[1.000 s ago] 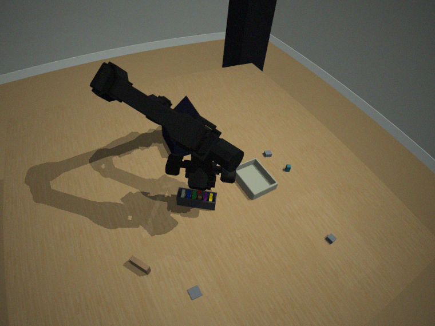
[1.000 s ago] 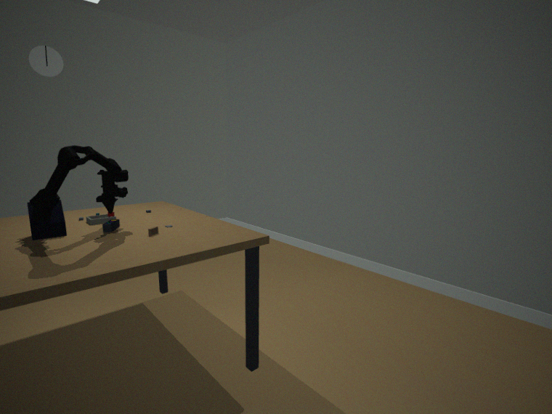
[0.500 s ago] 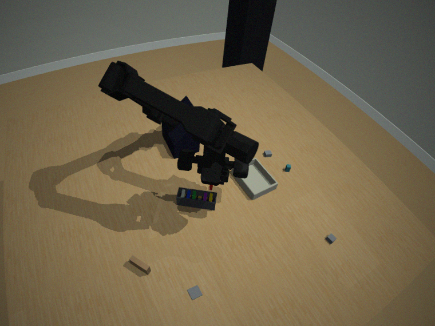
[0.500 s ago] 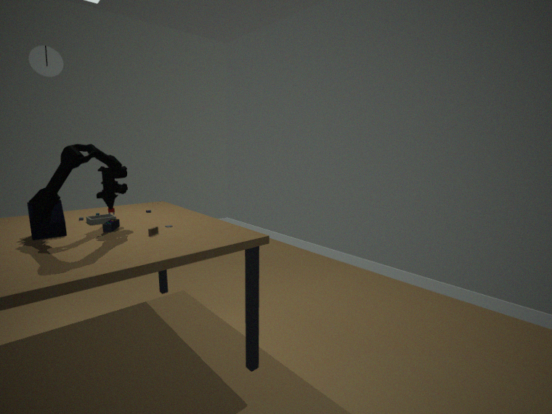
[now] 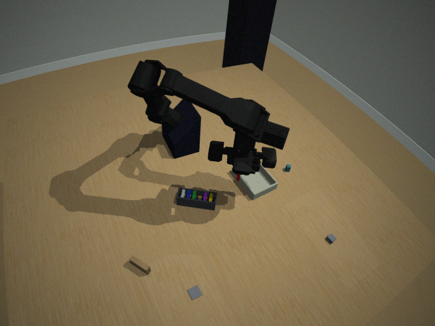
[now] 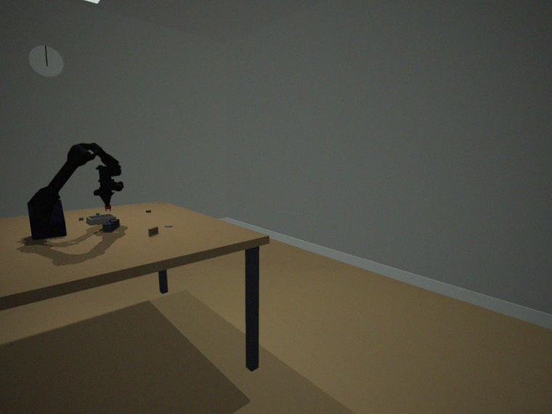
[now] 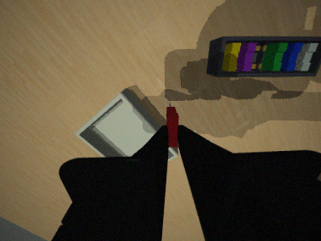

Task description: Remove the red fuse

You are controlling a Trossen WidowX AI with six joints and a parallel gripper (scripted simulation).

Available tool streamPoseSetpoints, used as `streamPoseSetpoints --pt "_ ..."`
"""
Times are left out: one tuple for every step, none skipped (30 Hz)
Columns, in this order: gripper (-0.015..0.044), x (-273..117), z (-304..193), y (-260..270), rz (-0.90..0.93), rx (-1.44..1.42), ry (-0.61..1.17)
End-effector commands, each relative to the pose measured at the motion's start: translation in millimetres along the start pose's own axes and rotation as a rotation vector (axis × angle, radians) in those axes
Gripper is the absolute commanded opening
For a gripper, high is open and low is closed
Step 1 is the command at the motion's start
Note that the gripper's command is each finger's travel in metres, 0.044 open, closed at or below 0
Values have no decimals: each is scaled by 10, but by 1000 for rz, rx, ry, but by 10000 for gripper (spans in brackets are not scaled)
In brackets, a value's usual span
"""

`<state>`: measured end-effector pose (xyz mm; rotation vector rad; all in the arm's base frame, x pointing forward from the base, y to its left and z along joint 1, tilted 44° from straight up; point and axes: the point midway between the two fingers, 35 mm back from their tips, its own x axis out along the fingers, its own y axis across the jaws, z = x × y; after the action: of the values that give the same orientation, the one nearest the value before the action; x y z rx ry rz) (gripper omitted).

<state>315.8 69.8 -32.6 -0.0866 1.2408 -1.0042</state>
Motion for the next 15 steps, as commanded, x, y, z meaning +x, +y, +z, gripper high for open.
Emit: streamPoseSetpoints --pt "0 8 -148 169 -1 3 5" --pt "0 11 -189 214 -2 3 5" --pt "0 14 -231 257 -2 3 5" --pt "0 18 -274 301 -3 4 4" --pt "0 23 -317 343 -3 4 4" --pt "0 28 -361 385 -4 4 4" --pt "0 34 -406 425 -5 5 3" --pt "0 40 -452 465 -6 5 3" --pt "0 47 -498 505 -7 5 3" --pt "0 54 -545 543 -8 6 2" --pt "0 62 -593 581 -9 6 1" --pt "0 69 -633 611 -10 7 1" --pt "0 73 -657 629 -11 7 0" --pt "0 75 -665 635 -11 7 0" --pt "0 75 -665 635 -11 7 0"
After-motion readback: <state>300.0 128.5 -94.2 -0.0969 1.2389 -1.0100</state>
